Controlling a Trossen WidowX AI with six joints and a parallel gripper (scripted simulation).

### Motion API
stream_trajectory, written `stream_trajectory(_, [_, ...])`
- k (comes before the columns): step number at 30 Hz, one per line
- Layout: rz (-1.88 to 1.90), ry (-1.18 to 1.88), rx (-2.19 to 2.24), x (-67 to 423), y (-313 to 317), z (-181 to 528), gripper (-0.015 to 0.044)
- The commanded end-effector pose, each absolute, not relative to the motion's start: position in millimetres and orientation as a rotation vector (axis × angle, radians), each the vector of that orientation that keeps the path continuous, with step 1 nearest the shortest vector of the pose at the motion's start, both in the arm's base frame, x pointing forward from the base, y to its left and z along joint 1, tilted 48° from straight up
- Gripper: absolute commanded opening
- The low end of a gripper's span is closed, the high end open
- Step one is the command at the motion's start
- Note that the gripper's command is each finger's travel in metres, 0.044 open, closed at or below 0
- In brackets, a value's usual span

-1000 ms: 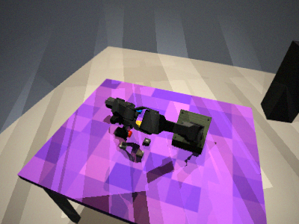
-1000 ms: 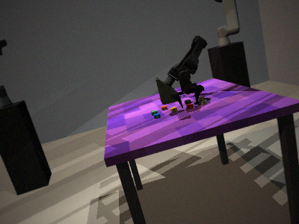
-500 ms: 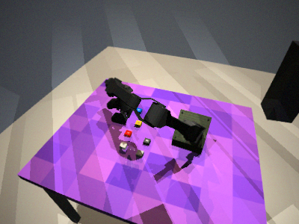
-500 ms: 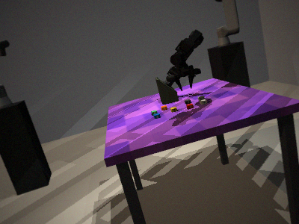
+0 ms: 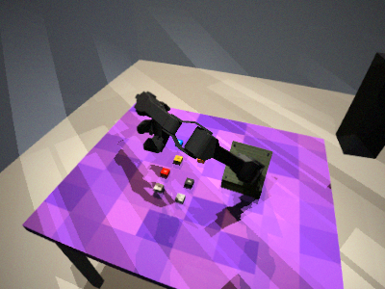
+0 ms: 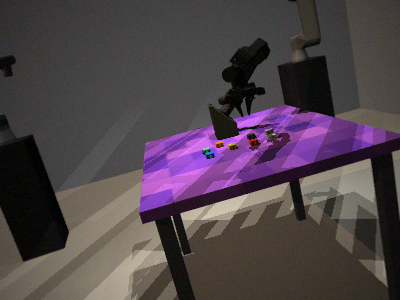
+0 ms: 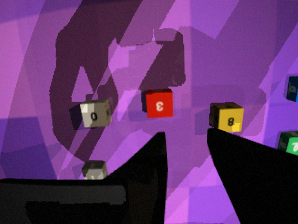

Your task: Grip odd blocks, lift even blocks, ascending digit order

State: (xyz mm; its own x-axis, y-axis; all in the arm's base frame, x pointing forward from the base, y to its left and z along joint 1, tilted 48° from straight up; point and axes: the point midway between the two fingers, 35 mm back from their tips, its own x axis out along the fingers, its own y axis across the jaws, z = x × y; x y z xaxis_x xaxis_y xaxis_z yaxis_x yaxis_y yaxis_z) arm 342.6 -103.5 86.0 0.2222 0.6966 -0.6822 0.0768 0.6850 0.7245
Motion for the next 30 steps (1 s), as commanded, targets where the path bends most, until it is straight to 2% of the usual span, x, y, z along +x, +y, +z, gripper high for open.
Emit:
stream_trajectory(1, [0.466,1.311,0.749,342,-142,50,0.0120])
stream_trajectory(9, [0.469,1.310,0.746,320,-224,-44,0.0120])
stream_trajectory(16, [0.471,1.309,0.746,317,-229,-52,0.0120])
stream_trajectory(23, [0.473,1.307,0.748,335,-174,-106,0.0304])
stream_trajectory(26, [0.474,1.306,0.748,335,-172,-108,0.0383])
stream_trajectory(27, [0.474,1.306,0.748,335,-172,-108,0.0400])
stream_trajectory(30, [0.474,1.306,0.748,336,-171,-109,0.0400])
